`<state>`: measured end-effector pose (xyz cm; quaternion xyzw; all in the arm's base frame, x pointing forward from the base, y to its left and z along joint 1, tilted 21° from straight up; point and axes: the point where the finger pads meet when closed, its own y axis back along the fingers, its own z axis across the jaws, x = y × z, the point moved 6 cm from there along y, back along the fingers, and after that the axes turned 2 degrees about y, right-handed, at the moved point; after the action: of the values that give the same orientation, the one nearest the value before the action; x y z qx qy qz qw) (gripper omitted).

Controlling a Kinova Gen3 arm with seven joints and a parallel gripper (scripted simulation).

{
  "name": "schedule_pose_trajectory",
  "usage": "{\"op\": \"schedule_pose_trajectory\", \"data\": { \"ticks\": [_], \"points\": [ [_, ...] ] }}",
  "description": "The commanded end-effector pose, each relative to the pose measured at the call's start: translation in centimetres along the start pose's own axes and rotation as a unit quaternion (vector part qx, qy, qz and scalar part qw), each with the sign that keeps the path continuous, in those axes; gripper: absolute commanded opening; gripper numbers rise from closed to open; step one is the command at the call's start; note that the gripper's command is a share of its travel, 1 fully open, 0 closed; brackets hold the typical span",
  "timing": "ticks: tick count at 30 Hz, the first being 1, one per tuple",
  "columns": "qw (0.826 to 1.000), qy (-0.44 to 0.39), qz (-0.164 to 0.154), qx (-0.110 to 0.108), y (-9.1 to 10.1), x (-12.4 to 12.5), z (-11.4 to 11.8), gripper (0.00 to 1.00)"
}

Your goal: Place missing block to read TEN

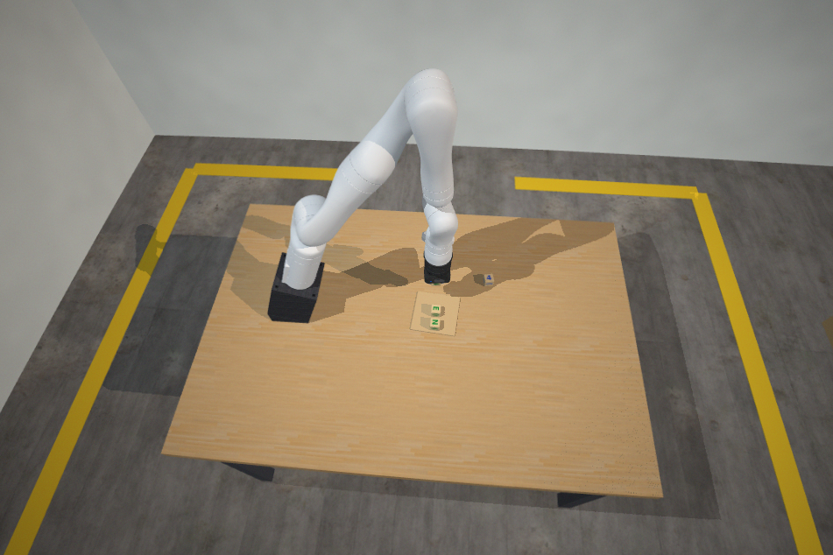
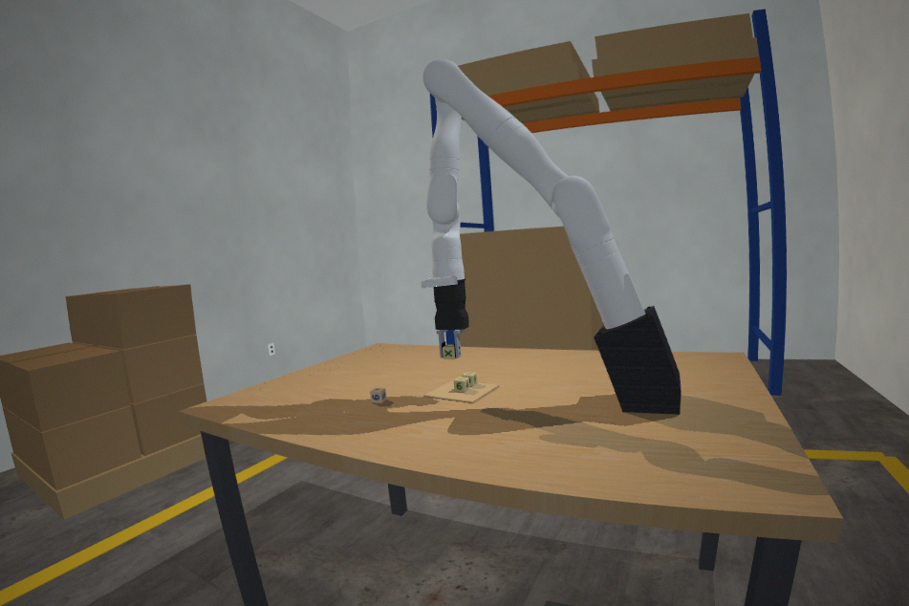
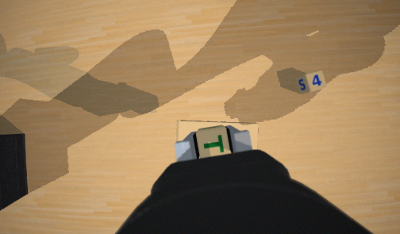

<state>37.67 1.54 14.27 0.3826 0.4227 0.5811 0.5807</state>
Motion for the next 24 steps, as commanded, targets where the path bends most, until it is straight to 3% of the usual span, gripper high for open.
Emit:
{"op": "schedule_pose_trajectory", "data": {
  "ticks": [1,24],
  "points": [
    [1.000,-0.019,0.000,-0.004,0.16,-0.14,0.12,0.57],
    [0.998,-0.058,-0.004,-0.006,0.18,-0.73,0.26,0.57]
  ]
}}
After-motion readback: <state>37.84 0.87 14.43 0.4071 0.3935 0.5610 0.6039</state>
